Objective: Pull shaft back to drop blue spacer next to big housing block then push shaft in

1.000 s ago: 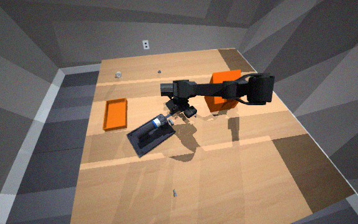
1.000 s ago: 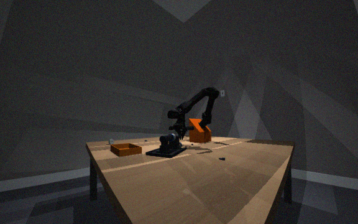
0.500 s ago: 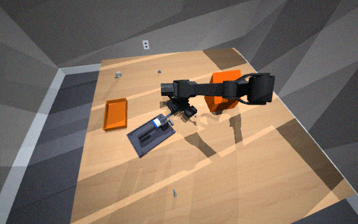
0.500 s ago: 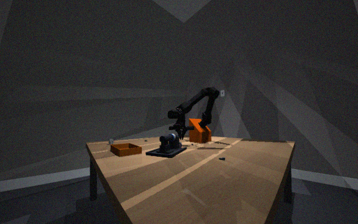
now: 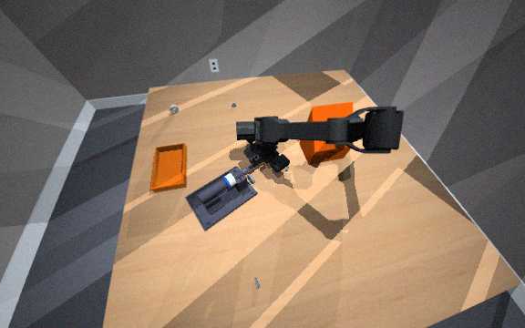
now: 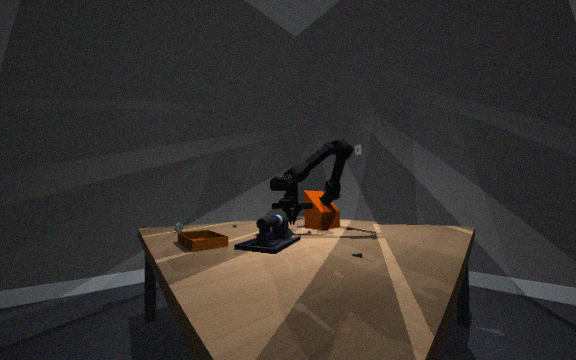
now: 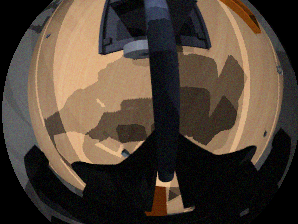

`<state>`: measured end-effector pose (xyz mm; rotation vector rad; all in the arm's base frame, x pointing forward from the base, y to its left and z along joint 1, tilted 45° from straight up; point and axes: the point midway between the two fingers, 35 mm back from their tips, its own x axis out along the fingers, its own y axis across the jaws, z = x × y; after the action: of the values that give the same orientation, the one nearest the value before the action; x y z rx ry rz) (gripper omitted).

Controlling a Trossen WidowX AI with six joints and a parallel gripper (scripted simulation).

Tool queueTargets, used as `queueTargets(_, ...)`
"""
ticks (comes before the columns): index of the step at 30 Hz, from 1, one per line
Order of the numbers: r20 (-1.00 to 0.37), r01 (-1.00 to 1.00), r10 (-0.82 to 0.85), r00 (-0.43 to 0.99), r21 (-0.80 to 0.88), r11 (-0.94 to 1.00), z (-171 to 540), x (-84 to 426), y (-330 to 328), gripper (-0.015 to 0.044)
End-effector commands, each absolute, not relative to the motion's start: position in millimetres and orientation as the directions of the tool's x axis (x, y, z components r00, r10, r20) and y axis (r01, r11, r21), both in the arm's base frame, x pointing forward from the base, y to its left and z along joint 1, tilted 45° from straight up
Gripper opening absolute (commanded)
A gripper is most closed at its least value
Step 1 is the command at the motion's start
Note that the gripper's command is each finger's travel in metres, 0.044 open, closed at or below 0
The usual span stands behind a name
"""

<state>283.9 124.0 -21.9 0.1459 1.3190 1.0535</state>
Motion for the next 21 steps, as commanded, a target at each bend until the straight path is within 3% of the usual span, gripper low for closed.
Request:
queueTargets(1, -0.714, -0.545, 0.691, -0.116, 0.627, 0.557, -22.3, 282.9, 123.4, 0.0)
queueTargets(21, -0.714, -0.545, 0.691, -0.116, 0.627, 0.557, -23.1, 280.9, 122.2, 0.0)
